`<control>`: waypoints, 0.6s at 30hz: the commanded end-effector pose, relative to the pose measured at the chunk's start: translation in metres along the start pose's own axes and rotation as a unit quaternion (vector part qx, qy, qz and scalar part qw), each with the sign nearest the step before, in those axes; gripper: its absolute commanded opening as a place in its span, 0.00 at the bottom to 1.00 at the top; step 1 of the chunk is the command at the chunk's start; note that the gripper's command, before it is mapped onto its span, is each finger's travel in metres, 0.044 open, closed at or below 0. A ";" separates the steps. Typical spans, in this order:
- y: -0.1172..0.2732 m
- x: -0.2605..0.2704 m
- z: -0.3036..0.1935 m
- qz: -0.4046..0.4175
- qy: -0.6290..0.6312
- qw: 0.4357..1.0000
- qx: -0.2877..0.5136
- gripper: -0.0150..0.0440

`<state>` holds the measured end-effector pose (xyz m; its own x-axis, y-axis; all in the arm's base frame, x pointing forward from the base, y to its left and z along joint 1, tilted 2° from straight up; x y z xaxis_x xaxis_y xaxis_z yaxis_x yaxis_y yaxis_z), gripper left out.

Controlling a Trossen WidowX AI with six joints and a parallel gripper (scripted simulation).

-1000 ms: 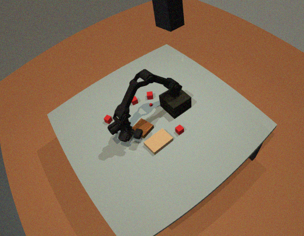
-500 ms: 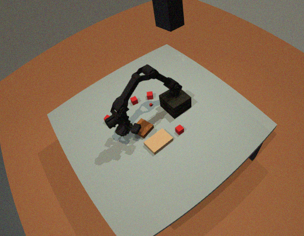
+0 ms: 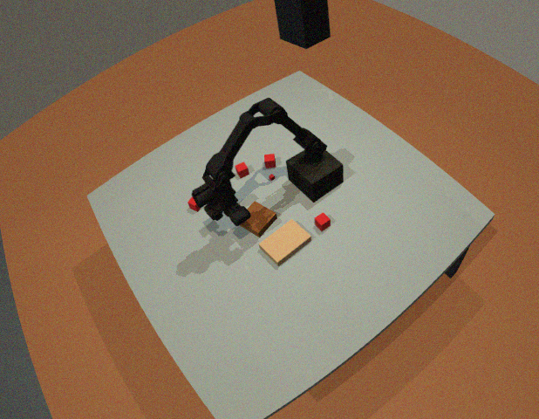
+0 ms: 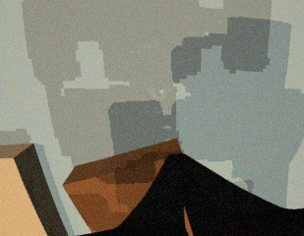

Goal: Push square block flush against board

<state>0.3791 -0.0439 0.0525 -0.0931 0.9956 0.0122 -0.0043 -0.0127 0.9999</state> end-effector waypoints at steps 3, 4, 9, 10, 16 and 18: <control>-0.002 -0.010 -0.016 -0.002 -0.104 0.995 0.003 0.25; -0.002 -0.011 -0.019 -0.002 -0.121 0.993 0.003 0.25; -0.002 -0.017 -0.031 -0.002 -0.206 0.979 0.004 0.25; -0.002 -0.019 -0.034 -0.002 -0.223 0.975 0.004 0.25; -0.002 -0.025 -0.050 -0.003 -0.322 0.947 0.004 0.25; -0.002 -0.027 -0.055 -0.004 -0.354 0.935 0.004 0.25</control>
<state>0.3361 -0.0716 0.0518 0.5005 0.8657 0.0090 -0.0007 -0.0099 1.0000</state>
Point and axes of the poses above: the point midway between the two fingers, 35 mm back from their tips, its own y axis back along the fingers, its own x axis across the jaws, z = x × y, the point moved 6 cm from there along y, back along the fingers, and after that the axes turned 10 degrees about y, right-handed, at the moved point
